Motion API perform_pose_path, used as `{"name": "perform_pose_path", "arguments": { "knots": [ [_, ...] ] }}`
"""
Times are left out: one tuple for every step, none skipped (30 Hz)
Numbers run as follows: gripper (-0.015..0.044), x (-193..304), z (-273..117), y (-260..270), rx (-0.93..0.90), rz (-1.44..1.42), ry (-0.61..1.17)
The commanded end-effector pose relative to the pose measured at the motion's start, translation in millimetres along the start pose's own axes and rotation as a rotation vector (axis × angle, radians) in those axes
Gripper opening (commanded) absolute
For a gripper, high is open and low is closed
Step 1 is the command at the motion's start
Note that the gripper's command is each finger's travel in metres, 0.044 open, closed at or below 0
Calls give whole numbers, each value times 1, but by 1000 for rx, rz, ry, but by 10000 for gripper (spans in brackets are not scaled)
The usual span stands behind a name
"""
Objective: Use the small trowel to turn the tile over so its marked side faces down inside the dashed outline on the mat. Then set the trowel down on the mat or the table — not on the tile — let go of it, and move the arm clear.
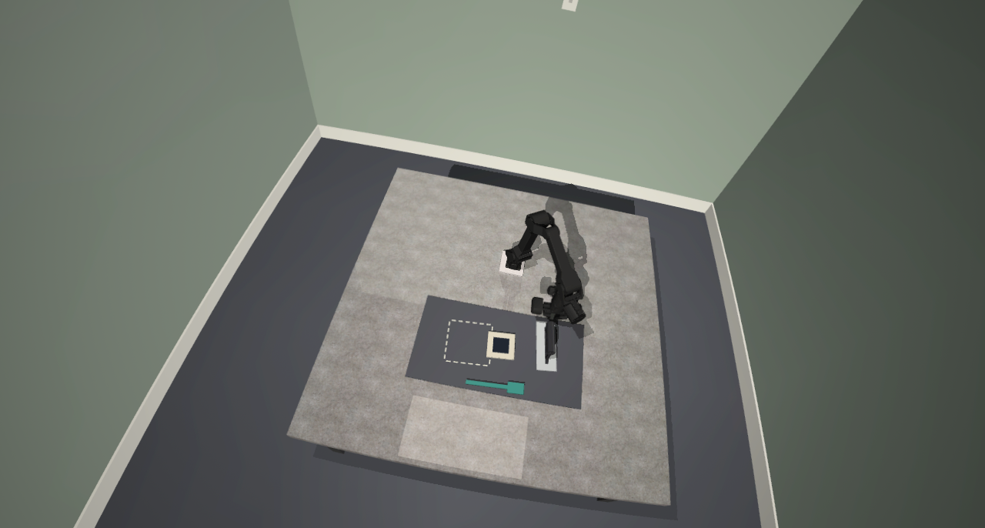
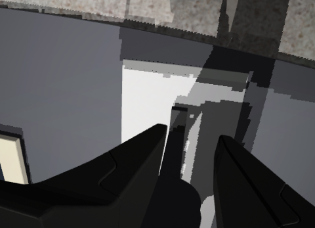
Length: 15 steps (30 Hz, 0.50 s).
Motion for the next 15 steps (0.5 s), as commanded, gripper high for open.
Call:
{"name": "perform_pose_path", "arguments": {
  "knots": [
    [100, 3, -5, -15, 3, -2, 5],
    [100, 4, -6, -20, 4, -2, 5],
    [100, 4, -7, -25, 4, -2, 5],
    [100, 5, -8, -30, 5, -2, 5],
    [100, 5, -9, -35, 6, -2, 5],
    [100, 5, -10, -40, 6, -2, 5],
    [100, 6, -12, -45, 7, -2, 5],
    [100, 6, -13, -50, 7, -2, 5],
    [100, 6, -14, -55, 8, -2, 5],
    [100, 5, -15, -60, 9, -2, 5],
    [100, 5, -16, -65, 9, -2, 5],
    [100, 5, -17, -70, 10, -2, 5],
    [100, 4, -18, -76, 10, -1, 5],
    [100, 4, -19, -81, 11, -1, 5],
    [100, 3, -20, -86, 12, -1, 5]
  ]
}}
Point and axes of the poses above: the point midway between the two fingers, 35 mm back from their tips, its own z axis out along the fingers, its own y axis across the jaws, x = y × z, the point moved 4 cm from there along -z, back along the fingers, and after that the axes turned 3 degrees about -z, right-handed, at the moved point
